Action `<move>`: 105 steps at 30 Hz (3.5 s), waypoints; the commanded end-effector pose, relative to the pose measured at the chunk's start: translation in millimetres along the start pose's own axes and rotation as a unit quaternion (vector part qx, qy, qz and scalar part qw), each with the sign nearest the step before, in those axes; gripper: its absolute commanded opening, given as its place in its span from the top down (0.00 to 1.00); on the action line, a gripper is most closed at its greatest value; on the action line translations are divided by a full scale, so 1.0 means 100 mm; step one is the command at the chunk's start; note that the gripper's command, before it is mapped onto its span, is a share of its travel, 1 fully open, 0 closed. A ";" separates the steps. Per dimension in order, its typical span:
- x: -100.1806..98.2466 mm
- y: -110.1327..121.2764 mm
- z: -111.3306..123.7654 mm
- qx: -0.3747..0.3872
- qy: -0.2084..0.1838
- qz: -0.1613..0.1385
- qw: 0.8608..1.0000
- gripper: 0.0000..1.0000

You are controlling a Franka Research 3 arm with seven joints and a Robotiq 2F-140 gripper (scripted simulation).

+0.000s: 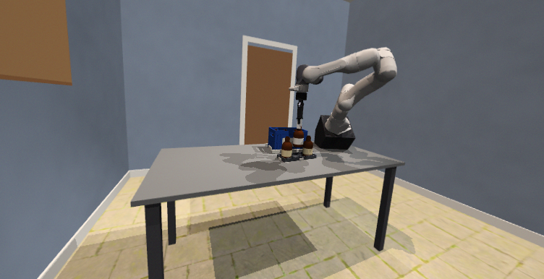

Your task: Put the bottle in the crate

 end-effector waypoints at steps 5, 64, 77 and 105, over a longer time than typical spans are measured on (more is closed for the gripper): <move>-0.03 0.00 -0.01 0.001 0.003 0.000 1.000 1.00; -0.36 0.00 -0.01 0.001 0.003 0.000 1.000 1.00; -0.42 0.00 -0.01 0.001 0.003 0.000 1.000 1.00; -0.43 0.00 -0.01 0.001 0.003 0.000 1.000 1.00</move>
Point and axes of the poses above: the point where the finger pads meet when closed, its own x axis out along the fingers, its own y axis across the jaws, z = x × y, the point moved 8 cm from there along -x, back along the fingers, and after that the axes turned 14 degrees about -x, right-handed, at the moved point
